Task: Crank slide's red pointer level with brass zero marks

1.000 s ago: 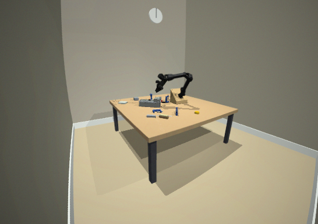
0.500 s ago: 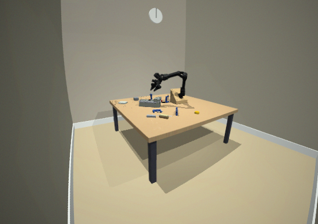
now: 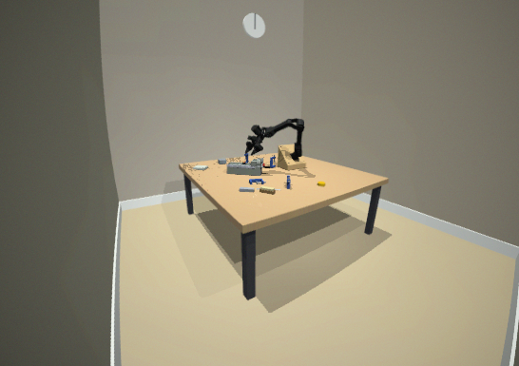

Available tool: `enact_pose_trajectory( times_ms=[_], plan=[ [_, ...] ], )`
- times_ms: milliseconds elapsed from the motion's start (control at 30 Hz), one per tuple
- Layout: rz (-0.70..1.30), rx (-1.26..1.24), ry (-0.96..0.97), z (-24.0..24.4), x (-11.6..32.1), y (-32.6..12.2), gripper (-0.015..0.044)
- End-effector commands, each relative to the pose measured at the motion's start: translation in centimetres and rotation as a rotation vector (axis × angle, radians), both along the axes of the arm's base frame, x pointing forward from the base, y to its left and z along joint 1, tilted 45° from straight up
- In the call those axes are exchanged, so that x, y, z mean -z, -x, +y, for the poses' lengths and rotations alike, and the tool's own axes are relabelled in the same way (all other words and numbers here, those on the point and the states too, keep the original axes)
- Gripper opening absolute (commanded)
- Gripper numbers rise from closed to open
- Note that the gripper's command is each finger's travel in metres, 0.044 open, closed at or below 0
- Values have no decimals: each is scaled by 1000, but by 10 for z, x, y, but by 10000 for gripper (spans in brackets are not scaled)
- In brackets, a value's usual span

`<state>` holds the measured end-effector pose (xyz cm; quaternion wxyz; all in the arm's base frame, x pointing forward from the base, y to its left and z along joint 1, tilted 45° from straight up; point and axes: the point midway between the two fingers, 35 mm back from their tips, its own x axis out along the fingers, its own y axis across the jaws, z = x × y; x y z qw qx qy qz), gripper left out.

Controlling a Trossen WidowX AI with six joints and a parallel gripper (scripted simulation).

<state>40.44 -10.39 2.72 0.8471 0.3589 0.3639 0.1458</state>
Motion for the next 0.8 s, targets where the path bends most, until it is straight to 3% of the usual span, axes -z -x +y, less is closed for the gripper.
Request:
enact_pose_trajectory(
  times_ms=[0,333,600,767],
  plan=[
    [11,4,-5,2,3,2,440],
    [11,4,-4,1,3,2,440],
    [4,0,0,-32,-31,2,440],
    [42,20,-3,-28,-39,3,440]
  ],
)
